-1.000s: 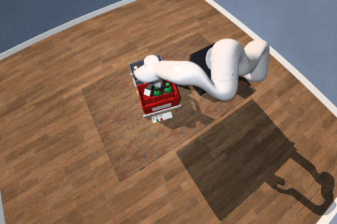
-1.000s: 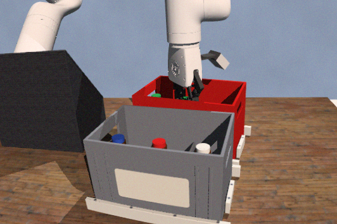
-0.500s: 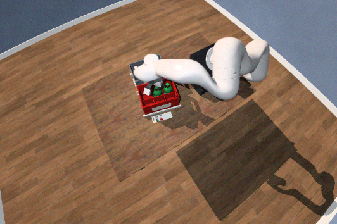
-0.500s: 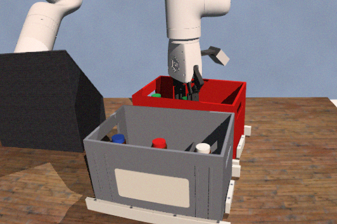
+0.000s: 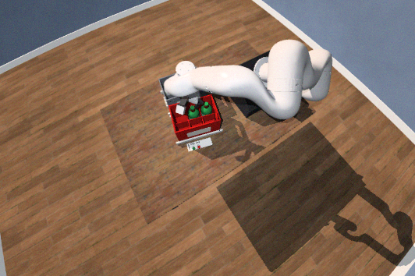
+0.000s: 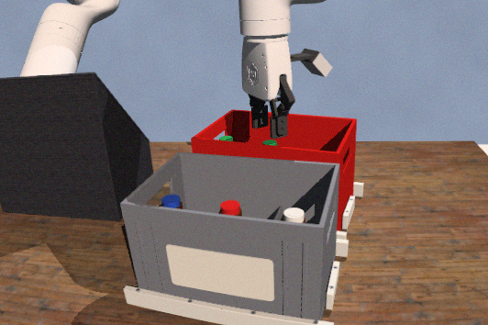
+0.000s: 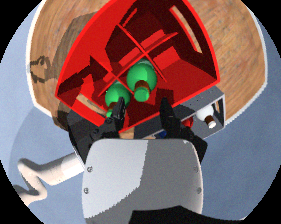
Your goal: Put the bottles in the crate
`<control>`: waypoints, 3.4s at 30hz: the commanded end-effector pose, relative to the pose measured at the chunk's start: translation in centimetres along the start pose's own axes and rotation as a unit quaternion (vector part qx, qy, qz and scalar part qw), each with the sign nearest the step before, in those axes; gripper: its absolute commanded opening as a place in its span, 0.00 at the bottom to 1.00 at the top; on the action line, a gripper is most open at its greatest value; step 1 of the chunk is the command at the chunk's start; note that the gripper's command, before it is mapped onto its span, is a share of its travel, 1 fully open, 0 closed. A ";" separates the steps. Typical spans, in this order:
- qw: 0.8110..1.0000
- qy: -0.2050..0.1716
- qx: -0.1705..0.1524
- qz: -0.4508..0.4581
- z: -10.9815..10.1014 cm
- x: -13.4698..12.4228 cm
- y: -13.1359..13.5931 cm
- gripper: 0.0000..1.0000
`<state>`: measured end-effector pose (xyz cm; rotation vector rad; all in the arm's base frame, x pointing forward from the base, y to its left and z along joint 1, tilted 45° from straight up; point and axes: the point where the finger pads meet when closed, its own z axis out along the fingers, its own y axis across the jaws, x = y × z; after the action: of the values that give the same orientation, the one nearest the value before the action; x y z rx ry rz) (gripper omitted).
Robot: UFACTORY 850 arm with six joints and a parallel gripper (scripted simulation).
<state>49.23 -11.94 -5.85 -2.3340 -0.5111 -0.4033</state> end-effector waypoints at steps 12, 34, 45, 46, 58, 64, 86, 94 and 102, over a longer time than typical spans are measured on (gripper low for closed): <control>1.000 0.000 -0.001 0.000 -3.8 0.1 0.0 0.65; 1.000 0.000 -0.001 0.000 -4.1 -4.8 4.9 0.65; 1.000 0.000 -0.001 0.000 -4.1 -8.0 8.0 0.65; 1.000 0.000 -0.001 0.000 -4.1 -8.3 8.4 0.65; 1.000 0.000 -0.001 0.000 -4.1 -11.9 11.9 0.65; 1.000 0.000 -0.001 0.000 -4.1 -14.0 14.1 0.65; 1.000 0.000 -0.001 0.000 -4.1 -16.5 16.6 0.65; 1.000 0.000 -0.001 0.000 -3.3 -16.5 16.6 0.65; 1.000 0.000 -0.001 0.000 -2.2 -16.5 16.6 0.65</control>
<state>42.08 -28.98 -20.38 -2.3335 -0.5112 -0.4027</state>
